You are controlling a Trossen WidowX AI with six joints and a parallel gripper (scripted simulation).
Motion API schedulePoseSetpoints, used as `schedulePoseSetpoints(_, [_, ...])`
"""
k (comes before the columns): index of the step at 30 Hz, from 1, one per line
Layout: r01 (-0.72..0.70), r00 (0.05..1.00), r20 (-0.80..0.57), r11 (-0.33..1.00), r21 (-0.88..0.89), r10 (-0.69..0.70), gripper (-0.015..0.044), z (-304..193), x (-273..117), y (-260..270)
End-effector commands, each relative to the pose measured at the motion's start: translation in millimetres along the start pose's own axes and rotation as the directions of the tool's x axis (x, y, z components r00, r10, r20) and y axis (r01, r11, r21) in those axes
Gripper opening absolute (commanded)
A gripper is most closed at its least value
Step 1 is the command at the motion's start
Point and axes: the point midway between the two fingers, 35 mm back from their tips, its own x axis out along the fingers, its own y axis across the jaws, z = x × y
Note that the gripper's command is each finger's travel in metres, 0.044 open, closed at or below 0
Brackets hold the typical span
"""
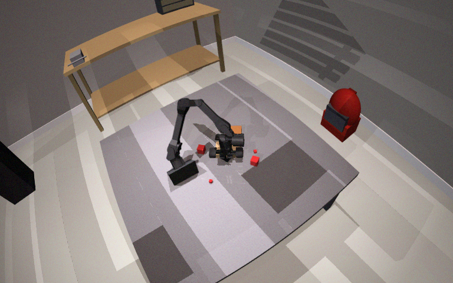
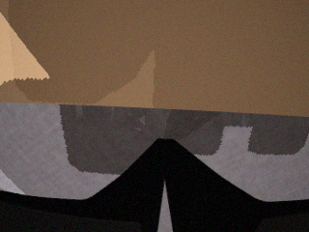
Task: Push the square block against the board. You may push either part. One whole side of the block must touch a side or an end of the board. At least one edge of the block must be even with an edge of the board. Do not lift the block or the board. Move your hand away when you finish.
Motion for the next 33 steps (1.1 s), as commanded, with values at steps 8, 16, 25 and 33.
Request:
schedulePoseSetpoints(8, [0.014, 1.0, 0.009, 1.0, 0.002, -0.014, 0.0, 9.2, -0.8, -2.8])
schedulePoseSetpoints(16, [0.014, 1.0, 0.009, 1.0, 0.002, -0.014, 0.0, 17.3, -1.0, -3.1])
schedulePoseSetpoints(25, [0.014, 1.0, 0.009, 1.0, 0.002, -0.014, 0.0, 26.4, -1.0, -3.1])
schedulePoseSetpoints(33, [0.014, 1.0, 0.01, 1.0, 0.001, -0.014, 0.0, 34.4, -1.0, -2.9])
